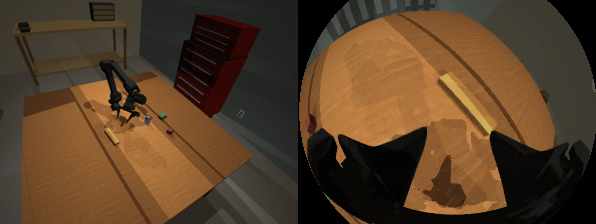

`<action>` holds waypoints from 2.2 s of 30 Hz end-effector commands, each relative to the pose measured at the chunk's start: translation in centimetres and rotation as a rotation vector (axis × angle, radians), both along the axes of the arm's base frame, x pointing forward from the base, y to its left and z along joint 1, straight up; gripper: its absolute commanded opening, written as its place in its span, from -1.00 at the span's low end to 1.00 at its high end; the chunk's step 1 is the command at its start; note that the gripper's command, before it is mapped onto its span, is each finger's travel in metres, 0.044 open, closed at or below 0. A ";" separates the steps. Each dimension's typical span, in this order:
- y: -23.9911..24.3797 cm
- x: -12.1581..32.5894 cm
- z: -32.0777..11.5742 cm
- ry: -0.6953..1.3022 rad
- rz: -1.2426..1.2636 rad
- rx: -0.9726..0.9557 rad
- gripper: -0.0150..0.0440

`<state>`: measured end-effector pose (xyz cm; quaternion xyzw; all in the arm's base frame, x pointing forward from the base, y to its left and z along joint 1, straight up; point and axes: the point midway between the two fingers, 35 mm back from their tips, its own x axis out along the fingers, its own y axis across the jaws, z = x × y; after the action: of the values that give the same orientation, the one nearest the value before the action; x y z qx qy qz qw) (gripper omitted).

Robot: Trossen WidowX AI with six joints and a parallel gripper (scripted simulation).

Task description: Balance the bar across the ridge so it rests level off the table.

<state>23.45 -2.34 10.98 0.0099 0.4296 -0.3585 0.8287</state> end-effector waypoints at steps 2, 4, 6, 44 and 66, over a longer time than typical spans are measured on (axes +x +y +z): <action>-0.9 0.3 -0.2 0.126 0.041 0.013 0.58; -1.2 0.4 -0.2 0.168 0.057 0.021 0.58; -1.6 0.5 -0.2 0.208 0.074 0.031 0.58; -9.0 1.4 0.3 0.625 0.537 0.371 0.58; -11.3 1.5 -2.0 0.612 0.685 0.451 0.58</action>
<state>25.08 -13.76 10.85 -0.0610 0.6935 0.0415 0.7166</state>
